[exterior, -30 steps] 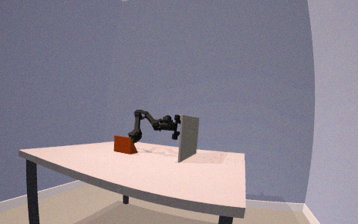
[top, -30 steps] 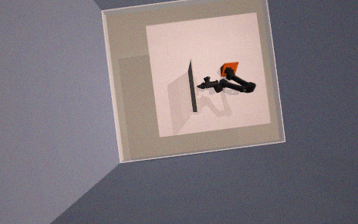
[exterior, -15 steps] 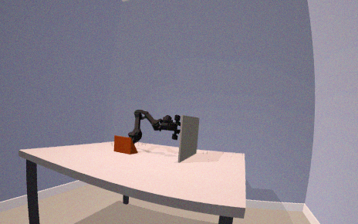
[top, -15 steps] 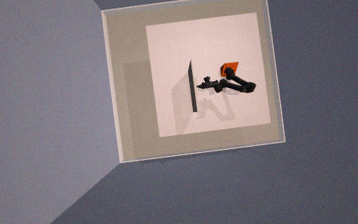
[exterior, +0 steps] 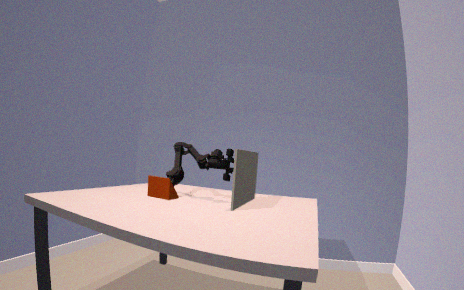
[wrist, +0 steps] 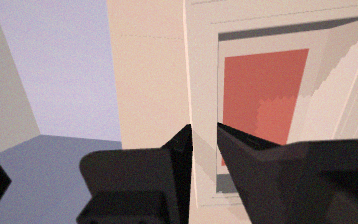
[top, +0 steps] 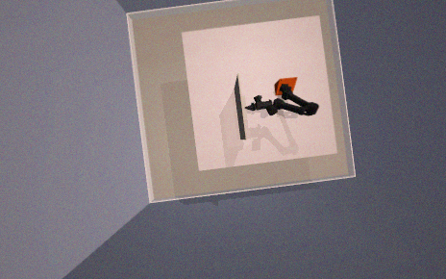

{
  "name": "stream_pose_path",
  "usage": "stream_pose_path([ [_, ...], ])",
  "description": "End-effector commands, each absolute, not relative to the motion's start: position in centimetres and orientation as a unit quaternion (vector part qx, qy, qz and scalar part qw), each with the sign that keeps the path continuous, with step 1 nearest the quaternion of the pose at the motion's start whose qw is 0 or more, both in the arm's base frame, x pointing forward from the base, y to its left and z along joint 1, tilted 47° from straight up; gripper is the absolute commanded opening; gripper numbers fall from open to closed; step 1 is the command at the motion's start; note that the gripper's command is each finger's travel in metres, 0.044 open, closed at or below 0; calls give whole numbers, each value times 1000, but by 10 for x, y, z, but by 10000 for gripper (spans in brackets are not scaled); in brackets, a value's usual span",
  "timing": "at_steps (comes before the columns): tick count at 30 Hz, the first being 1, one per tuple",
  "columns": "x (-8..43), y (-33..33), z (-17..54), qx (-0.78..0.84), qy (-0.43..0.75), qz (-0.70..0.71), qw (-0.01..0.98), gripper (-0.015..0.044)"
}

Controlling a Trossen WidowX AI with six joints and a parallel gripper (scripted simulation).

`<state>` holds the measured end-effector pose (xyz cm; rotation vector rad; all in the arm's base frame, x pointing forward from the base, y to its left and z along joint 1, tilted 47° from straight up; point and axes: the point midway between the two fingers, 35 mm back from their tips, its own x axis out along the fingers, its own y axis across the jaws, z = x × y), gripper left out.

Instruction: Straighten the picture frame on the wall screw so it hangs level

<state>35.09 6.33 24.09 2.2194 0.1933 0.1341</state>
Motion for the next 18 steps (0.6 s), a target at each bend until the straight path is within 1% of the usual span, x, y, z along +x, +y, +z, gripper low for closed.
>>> stream_pose_path([
  [1,351,62,242,893,75,55,441,0],
  [18,352,59,247,893,75,55,441,0],
])
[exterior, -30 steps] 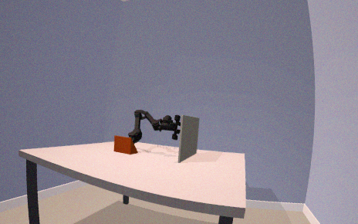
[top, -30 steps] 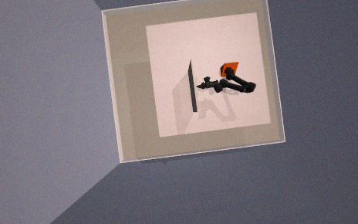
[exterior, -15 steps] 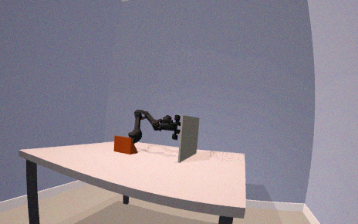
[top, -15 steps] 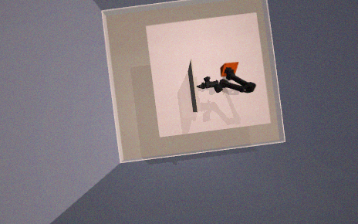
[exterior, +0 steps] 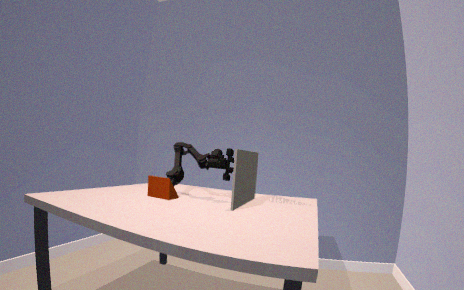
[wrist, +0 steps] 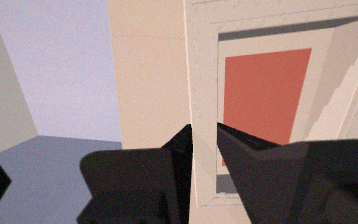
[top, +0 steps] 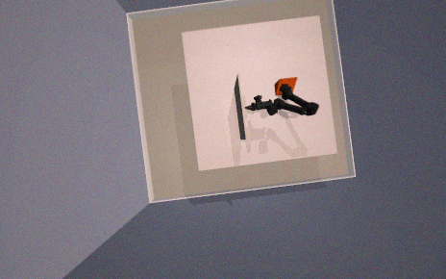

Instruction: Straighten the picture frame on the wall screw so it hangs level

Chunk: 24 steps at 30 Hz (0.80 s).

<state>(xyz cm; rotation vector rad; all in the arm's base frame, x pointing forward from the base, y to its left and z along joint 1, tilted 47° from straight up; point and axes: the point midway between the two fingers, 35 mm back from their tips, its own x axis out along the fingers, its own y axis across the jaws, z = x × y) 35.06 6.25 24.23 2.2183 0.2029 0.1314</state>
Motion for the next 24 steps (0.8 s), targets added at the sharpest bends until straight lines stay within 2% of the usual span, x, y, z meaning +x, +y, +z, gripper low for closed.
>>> stream_pose_path([
  [1,352,59,247,893,75,55,441,0],
  [24,352,55,252,893,75,55,441,0],
])
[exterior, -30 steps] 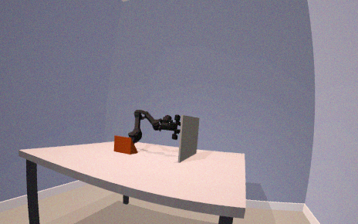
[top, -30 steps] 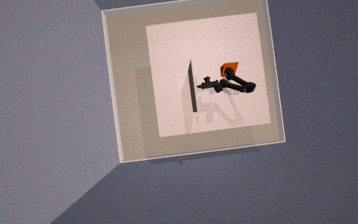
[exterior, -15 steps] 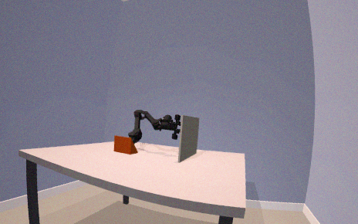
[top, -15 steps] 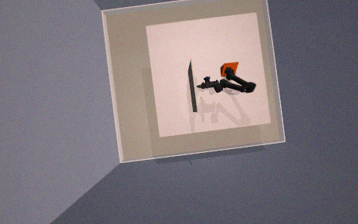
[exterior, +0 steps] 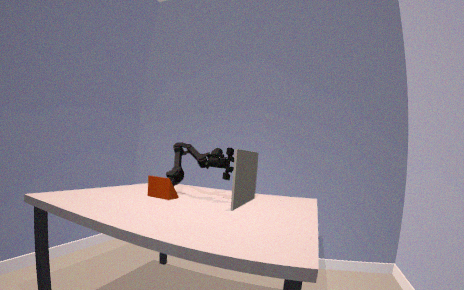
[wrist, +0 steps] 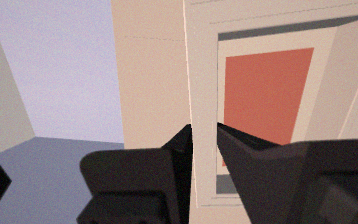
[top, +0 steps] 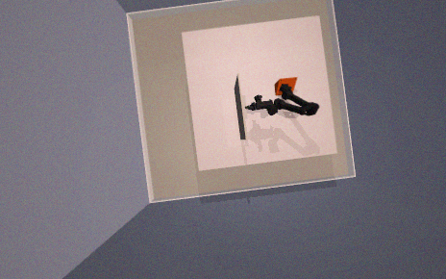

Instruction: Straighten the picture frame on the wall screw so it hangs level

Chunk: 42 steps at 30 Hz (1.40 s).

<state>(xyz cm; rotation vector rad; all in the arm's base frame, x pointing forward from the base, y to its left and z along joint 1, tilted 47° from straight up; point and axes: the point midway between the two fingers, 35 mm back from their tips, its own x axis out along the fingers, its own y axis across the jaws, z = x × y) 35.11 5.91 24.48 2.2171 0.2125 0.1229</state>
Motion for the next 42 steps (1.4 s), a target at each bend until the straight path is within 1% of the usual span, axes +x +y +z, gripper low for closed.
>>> stream_pose_path([
  [1,352,55,252,893,75,55,441,0],
  [42,352,55,248,893,75,55,441,0],
])
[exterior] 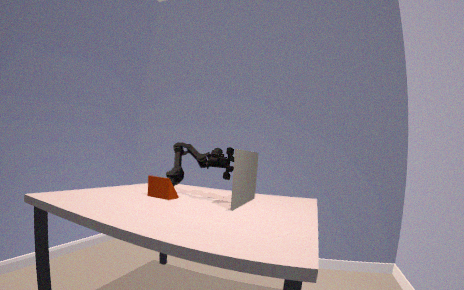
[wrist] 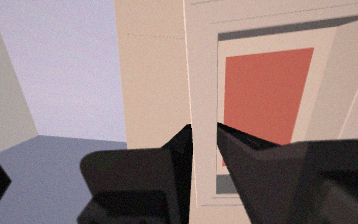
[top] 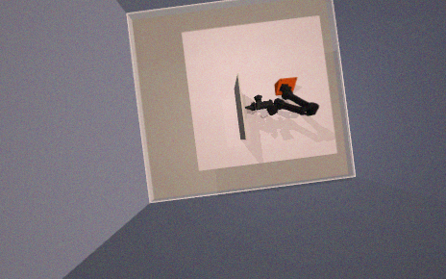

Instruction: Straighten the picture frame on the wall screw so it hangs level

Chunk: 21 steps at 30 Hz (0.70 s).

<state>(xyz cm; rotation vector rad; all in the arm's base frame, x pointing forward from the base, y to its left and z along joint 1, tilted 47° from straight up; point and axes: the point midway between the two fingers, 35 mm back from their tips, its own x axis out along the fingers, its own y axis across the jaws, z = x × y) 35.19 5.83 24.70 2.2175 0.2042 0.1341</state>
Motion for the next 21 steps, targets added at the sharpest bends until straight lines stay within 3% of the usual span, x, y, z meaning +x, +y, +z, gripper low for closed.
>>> stream_pose_path([
  [1,352,55,248,893,75,55,441,0],
  [21,353,51,245,893,75,55,441,0],
])
